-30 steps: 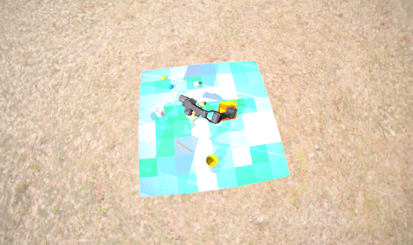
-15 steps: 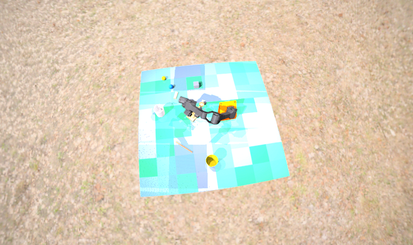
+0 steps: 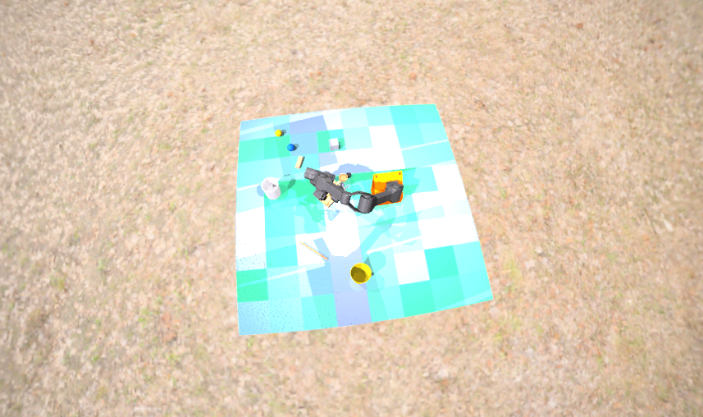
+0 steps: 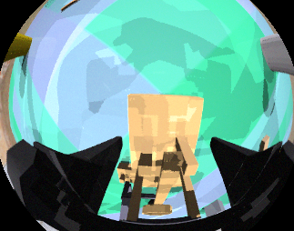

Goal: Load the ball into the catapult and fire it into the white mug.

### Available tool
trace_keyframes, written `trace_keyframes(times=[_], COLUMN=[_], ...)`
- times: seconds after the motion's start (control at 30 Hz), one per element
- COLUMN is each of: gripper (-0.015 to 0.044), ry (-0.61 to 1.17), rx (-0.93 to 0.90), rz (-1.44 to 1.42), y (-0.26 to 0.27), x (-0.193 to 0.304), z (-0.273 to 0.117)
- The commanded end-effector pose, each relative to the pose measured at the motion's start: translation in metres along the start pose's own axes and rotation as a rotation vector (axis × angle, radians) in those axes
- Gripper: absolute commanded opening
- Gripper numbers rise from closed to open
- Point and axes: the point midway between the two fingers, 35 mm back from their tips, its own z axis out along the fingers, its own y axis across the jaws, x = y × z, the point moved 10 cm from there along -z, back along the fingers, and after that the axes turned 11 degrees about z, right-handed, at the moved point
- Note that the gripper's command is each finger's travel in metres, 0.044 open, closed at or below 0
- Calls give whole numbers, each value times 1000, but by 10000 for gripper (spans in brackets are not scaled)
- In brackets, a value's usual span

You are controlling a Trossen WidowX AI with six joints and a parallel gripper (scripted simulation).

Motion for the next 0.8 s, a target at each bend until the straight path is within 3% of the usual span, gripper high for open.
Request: trace_keyframes(times=[0.0, 0.1, 0.43, 0.67, 0.77], gripper=[440, 440, 177, 131, 52], ry=[0, 0, 1, 1, 2], rx=[-8, -8, -2, -2, -2], rz=[9, 9, 0, 0, 2], y=[1, 1, 1, 1, 0], x=[2, 2, 0, 0, 0], z=[7, 8, 5, 5, -20])
